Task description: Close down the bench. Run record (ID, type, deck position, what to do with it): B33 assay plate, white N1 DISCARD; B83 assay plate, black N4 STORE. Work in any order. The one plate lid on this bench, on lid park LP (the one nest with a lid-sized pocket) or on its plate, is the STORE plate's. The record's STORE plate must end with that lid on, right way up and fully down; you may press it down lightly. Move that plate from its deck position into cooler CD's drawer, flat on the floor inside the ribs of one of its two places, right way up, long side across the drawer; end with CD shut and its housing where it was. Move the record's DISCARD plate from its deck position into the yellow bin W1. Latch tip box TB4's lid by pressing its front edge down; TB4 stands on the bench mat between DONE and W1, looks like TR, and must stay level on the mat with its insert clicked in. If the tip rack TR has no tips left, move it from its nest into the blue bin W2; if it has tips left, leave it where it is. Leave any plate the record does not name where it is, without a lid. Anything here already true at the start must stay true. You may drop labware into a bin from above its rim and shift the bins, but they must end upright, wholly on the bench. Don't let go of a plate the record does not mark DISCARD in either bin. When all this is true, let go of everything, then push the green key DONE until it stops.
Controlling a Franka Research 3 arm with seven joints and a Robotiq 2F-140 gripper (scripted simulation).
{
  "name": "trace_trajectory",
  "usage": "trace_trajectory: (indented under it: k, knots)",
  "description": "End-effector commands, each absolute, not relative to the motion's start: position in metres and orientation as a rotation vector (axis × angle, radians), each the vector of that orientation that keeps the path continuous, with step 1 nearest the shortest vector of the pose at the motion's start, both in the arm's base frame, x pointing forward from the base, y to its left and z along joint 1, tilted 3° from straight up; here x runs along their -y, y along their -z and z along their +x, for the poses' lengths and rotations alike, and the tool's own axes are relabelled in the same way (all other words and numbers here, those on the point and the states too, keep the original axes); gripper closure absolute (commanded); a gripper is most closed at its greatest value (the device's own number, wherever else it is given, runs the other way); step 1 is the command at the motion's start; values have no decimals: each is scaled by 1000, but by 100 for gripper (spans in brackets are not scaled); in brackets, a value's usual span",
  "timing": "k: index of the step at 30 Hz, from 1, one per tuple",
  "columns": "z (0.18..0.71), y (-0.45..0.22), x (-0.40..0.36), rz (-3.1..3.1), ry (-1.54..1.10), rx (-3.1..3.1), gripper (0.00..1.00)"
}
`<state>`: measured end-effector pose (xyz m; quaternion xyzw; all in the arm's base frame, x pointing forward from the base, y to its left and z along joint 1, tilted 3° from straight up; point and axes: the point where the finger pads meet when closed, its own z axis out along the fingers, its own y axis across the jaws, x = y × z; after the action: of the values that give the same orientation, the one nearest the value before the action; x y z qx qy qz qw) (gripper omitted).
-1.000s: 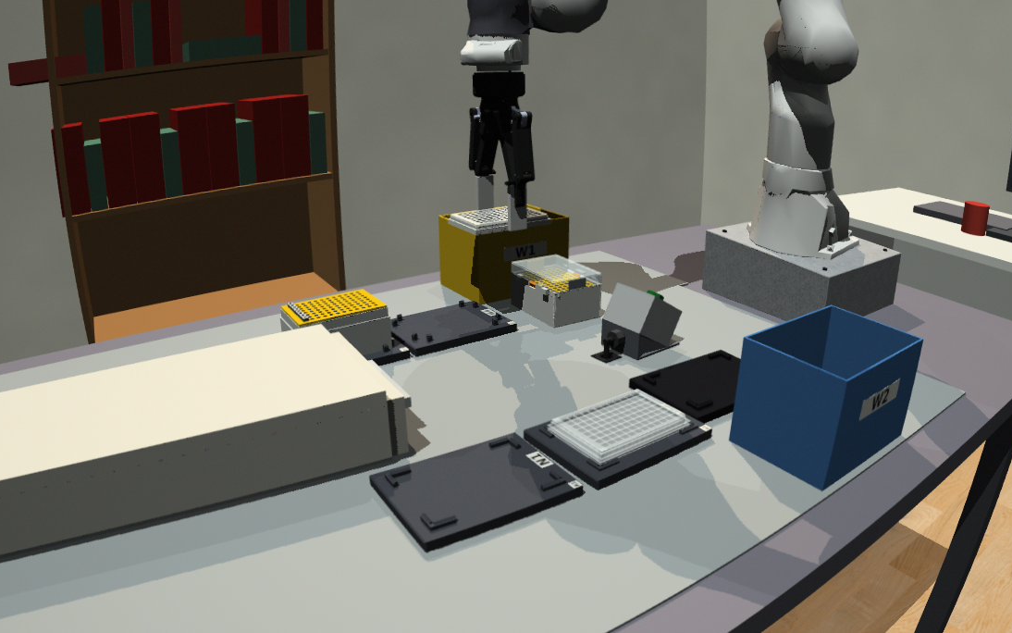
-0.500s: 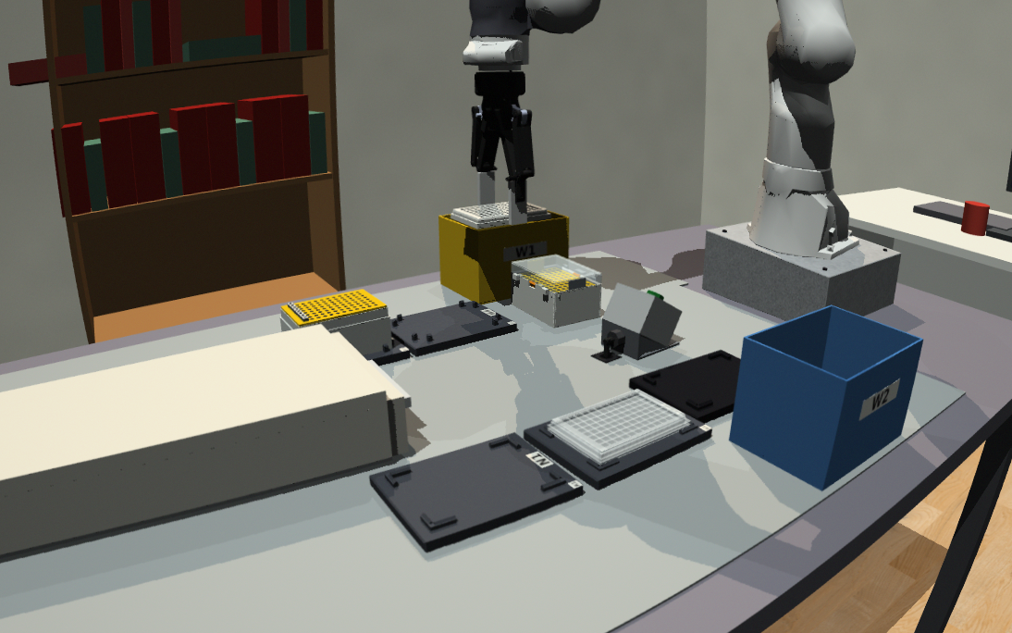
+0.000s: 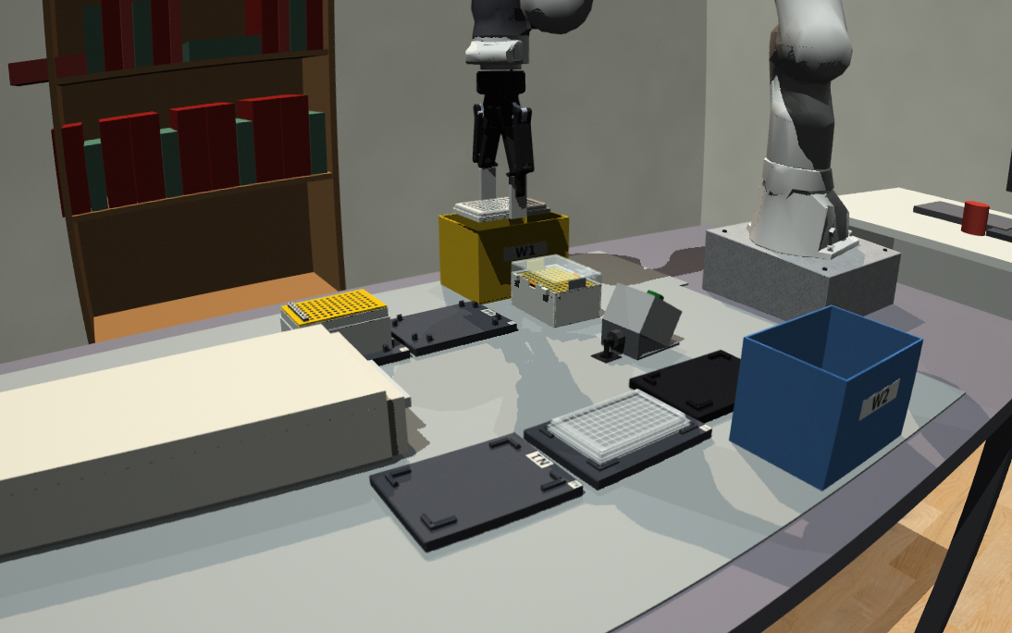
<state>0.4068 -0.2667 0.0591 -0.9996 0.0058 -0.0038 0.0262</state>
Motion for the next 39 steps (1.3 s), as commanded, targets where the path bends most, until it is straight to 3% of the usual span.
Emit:
trace_trajectory:
  k: [1, 39]
  knots:
    - [404, -59, 272, -3090, 20, 29, 100]
    - [375, -57, 315, -3090, 20, 29, 100]
